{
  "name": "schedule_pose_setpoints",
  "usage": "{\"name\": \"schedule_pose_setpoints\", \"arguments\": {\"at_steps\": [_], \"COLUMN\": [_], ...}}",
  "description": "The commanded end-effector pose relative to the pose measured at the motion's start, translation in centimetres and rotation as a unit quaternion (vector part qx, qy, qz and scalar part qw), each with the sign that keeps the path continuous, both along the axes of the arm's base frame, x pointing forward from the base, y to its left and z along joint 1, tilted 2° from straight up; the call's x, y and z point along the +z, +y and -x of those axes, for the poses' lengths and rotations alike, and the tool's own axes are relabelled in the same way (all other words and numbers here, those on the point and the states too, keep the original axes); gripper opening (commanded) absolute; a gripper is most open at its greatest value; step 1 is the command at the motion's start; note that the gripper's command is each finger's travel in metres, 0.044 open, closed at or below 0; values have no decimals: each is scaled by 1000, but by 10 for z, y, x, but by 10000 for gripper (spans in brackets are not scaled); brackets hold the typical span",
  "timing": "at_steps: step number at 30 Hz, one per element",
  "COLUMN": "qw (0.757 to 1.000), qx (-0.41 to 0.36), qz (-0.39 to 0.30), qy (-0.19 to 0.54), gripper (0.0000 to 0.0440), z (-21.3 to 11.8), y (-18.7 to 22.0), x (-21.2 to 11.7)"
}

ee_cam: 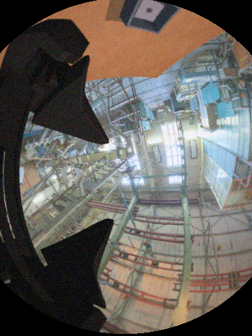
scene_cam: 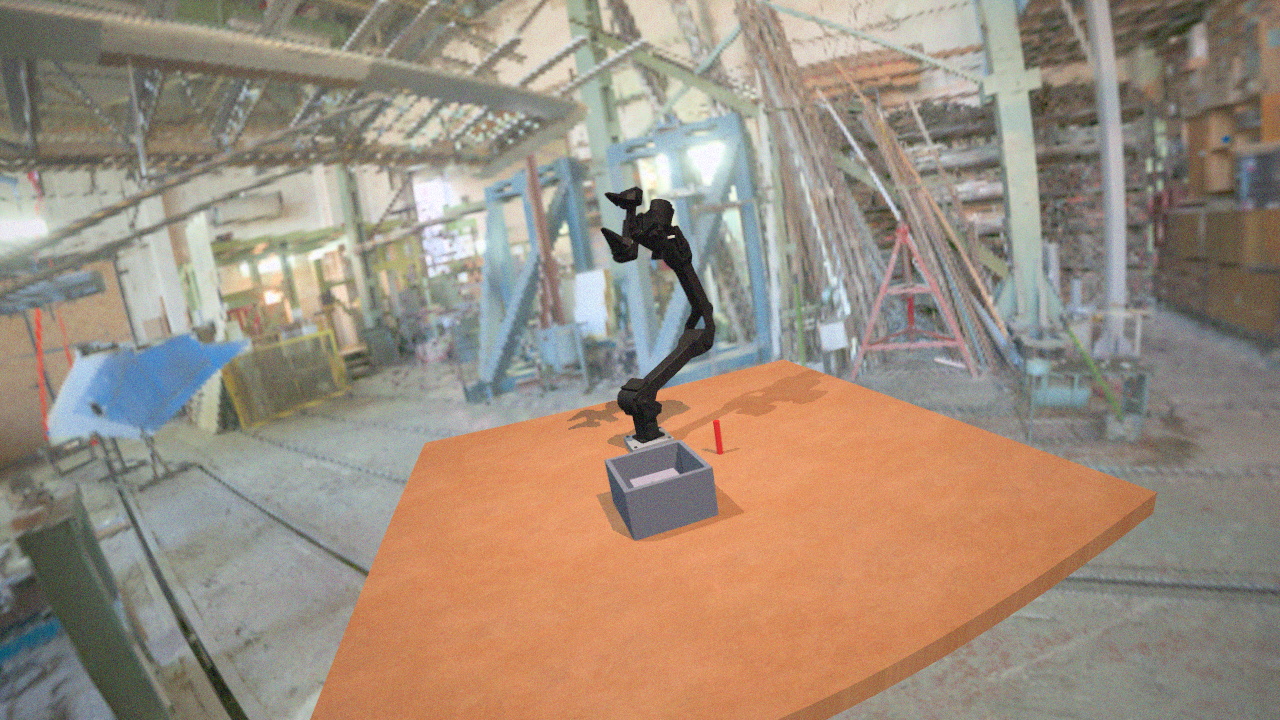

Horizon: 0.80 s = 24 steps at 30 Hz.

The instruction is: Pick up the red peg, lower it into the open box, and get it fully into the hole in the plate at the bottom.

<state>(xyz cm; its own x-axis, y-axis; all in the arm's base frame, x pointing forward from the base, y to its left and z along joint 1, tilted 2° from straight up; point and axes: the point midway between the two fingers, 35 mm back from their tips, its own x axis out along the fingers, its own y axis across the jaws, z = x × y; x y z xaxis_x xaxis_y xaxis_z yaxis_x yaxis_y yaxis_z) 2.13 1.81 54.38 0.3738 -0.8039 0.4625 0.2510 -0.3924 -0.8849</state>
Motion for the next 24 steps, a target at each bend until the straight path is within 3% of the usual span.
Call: {"name": "schedule_pose_setpoints", "arguments": {"at_steps": [1,12,24], "qw": [997,965,894], "qx": [37,120,182], "qz": [-66,-221,-394], "qy": [-26,-76,-113], "gripper": [440,440,440], "z": [-3,-22,-58], "y": [-26,-75,-111], "x": [-15,-52,-103]}}
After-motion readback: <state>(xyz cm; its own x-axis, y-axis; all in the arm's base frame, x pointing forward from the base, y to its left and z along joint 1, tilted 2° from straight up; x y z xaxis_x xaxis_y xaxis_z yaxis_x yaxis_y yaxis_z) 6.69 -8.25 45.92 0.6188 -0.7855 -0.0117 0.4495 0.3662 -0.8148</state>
